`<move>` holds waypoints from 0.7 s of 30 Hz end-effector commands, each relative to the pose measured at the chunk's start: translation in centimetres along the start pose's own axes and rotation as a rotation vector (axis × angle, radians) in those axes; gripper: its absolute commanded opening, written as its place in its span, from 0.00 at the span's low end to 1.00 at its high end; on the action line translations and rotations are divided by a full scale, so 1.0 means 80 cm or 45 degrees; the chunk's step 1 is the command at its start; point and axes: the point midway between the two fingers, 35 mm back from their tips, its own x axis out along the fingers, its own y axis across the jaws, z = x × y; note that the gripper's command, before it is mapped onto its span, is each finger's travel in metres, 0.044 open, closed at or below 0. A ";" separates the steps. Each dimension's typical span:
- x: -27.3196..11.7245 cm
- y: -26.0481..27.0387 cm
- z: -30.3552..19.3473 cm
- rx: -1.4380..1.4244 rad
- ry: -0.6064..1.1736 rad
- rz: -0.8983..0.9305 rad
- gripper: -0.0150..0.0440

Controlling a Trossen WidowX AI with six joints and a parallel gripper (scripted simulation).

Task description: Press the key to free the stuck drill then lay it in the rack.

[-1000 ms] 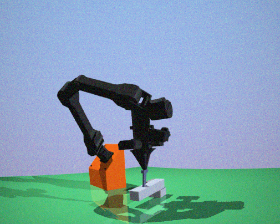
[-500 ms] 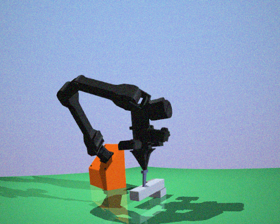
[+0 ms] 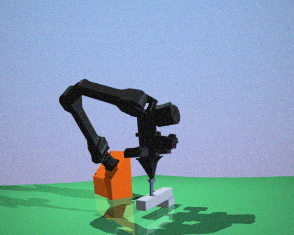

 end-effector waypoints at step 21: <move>0.036 -0.006 -0.012 0.008 0.073 -0.005 0.25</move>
